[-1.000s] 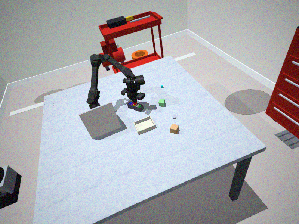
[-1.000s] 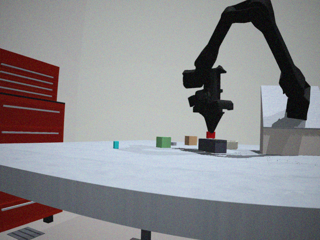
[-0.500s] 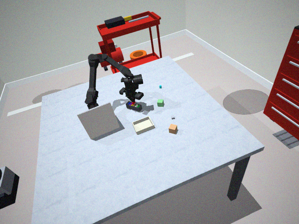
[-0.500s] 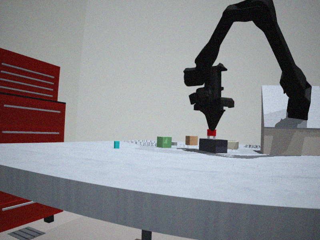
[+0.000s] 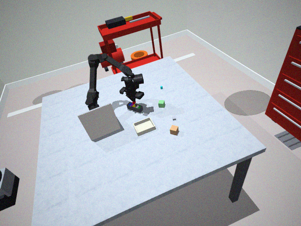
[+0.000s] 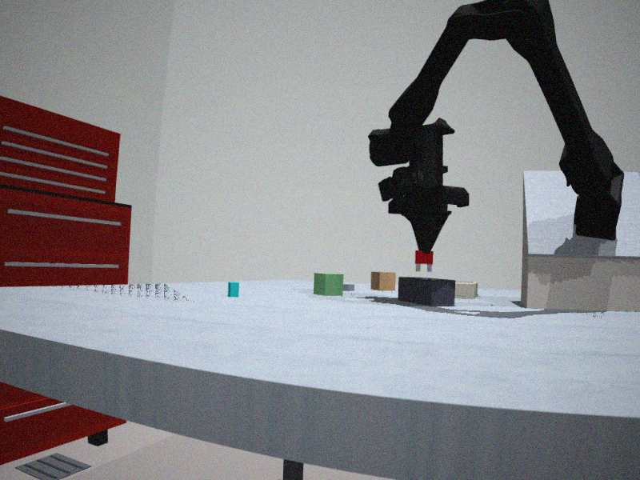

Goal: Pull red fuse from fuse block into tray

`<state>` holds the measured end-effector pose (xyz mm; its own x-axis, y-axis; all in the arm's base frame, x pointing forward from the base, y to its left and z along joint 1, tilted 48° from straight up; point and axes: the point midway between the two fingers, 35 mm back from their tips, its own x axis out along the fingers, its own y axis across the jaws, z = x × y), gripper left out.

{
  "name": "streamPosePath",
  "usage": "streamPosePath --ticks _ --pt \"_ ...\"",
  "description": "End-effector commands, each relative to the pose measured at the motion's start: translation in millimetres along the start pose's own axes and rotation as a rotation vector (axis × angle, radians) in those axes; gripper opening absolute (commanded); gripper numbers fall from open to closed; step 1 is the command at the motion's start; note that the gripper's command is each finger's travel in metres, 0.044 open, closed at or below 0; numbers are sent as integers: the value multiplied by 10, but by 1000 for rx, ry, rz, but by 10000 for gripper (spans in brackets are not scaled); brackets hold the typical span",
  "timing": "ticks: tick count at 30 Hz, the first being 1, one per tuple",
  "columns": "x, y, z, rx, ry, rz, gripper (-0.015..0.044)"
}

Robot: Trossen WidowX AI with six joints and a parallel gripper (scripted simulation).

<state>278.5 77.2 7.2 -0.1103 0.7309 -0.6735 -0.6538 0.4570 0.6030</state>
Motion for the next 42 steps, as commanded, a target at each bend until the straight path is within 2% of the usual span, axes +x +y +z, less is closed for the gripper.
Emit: streamPosePath --ticks 1,9,18,42 --pt "-80 -10 6 -4 -1 -6 0" --pt "-142 -41 -6 -4 0 -8 0" --pt "-199 -477 -194 -1 5 -23 0" --pt "-217 -1487 -1065 -4 8 -25 0"
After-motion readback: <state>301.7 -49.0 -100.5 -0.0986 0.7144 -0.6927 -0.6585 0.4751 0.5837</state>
